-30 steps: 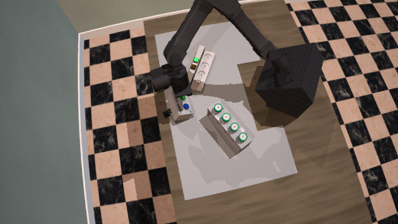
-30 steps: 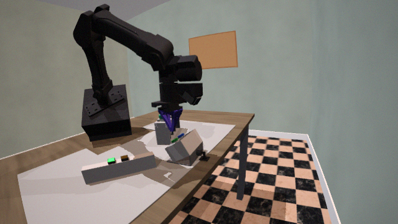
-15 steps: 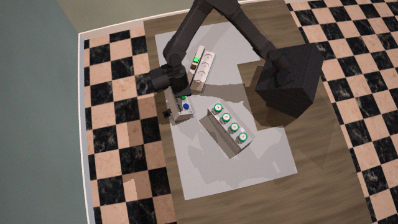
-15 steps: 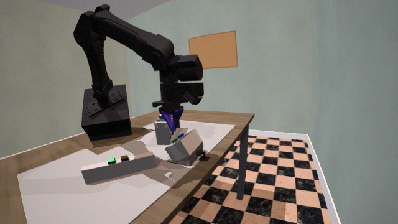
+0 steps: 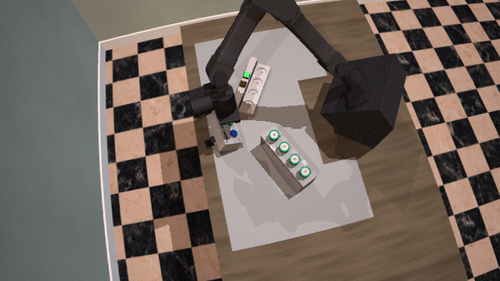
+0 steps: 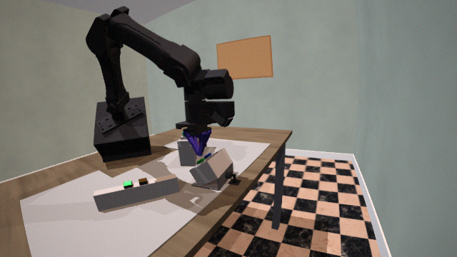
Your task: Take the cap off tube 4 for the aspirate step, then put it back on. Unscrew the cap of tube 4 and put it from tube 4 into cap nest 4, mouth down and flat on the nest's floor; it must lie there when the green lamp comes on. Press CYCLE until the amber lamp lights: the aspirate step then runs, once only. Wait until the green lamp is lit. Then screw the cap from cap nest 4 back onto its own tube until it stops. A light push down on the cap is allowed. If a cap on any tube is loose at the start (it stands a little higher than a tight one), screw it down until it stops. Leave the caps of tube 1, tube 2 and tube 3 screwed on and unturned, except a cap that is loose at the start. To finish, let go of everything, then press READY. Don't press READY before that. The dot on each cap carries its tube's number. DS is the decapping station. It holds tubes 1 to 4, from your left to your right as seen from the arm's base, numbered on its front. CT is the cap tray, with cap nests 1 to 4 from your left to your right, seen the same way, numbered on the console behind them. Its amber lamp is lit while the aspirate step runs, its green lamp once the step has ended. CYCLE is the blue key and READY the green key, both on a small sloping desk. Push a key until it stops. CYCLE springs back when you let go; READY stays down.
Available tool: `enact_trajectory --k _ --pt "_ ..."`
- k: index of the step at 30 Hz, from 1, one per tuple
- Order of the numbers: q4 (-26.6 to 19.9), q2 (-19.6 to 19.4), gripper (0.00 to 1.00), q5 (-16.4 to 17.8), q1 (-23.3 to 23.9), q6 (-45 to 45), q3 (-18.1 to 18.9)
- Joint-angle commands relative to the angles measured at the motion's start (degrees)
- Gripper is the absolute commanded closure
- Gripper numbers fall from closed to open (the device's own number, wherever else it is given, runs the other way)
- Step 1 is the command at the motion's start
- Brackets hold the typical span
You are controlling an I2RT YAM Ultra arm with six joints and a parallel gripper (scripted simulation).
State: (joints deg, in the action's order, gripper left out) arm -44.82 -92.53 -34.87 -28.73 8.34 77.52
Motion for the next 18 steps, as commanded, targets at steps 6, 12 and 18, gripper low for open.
enact_trajectory --k 6,12,18 --pt "0.8 0.5 1.00 0.0 -0.4 -0.3 0.1" --pt "1.2 0.3 1.00 0.1 -0.2 -0.4 0.0" --pt "1.8 0.1 1.00 0.3 0.1 -0.7 -0.2"
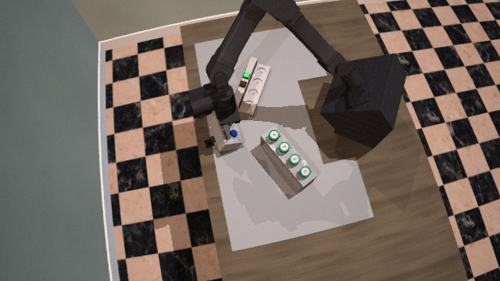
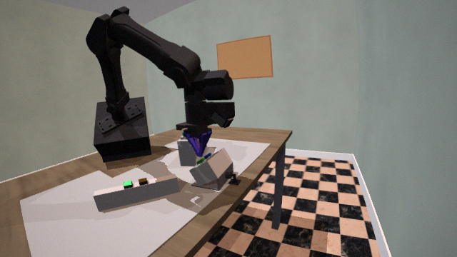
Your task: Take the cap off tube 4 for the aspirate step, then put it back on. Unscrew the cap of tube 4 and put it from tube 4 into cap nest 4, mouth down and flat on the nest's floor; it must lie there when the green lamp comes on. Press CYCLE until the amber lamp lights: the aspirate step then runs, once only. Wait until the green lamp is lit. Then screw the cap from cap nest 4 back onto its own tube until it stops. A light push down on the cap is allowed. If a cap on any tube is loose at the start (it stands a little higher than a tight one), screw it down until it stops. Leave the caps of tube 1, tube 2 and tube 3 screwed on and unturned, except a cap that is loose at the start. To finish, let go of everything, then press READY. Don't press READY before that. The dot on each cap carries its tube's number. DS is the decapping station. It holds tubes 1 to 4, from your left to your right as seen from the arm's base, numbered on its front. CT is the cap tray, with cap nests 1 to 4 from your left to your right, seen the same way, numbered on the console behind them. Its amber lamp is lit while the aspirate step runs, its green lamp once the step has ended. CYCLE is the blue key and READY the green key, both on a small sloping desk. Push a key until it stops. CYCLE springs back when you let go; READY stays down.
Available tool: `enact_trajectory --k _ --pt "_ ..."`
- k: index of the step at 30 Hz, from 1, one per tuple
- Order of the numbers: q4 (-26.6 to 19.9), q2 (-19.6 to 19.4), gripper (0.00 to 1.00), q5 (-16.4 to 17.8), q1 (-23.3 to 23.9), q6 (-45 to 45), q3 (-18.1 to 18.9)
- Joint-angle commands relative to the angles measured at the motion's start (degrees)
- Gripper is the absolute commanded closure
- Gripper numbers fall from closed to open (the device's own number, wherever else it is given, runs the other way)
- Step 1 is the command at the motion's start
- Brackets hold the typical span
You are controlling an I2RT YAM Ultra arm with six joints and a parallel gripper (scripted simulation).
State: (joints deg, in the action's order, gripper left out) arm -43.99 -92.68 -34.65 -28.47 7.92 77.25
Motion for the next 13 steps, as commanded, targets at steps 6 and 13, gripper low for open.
enact_trajectory --k 6,13 --pt "1.9 -0.1 1.00 0.3 0.2 -0.7 -0.3" --pt "2.9 -0.5 1.00 0.5 0.7 -1.2 -0.6"
